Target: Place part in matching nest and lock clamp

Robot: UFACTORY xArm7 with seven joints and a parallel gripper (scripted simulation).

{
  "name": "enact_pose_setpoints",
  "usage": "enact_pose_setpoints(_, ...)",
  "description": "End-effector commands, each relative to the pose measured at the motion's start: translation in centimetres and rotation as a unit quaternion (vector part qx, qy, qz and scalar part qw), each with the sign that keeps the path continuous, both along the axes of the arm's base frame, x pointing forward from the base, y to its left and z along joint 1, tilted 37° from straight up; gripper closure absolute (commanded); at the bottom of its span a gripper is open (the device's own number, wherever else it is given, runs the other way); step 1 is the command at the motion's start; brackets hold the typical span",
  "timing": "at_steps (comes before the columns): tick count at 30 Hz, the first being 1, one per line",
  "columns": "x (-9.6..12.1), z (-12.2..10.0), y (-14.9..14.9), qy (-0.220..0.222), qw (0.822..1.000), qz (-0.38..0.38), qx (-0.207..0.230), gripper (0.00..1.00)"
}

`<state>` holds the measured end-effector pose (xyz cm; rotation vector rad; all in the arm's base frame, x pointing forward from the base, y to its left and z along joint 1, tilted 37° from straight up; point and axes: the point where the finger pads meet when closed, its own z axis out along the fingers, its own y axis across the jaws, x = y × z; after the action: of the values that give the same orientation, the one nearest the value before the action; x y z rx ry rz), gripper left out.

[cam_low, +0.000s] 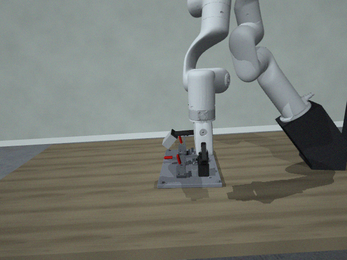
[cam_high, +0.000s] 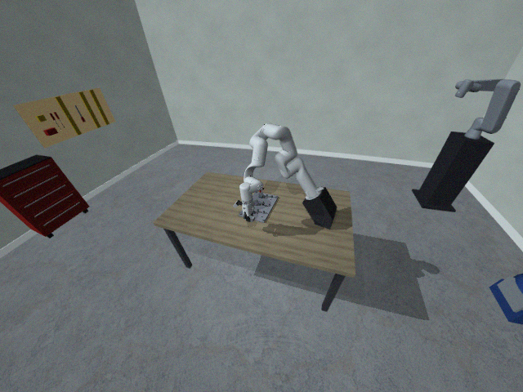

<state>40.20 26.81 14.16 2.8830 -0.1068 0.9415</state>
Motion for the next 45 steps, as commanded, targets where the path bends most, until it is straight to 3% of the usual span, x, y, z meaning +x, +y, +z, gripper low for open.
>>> enact_pose_setpoints(1, 0.1, -0.3, 0.1, -0.001, 1.0, 0.001, 0.0, 1.0)
enact_pose_setpoints(45, 0.4, -1.5, 0.0, -0.001, 1.0, 0.001, 0.0, 1.0)
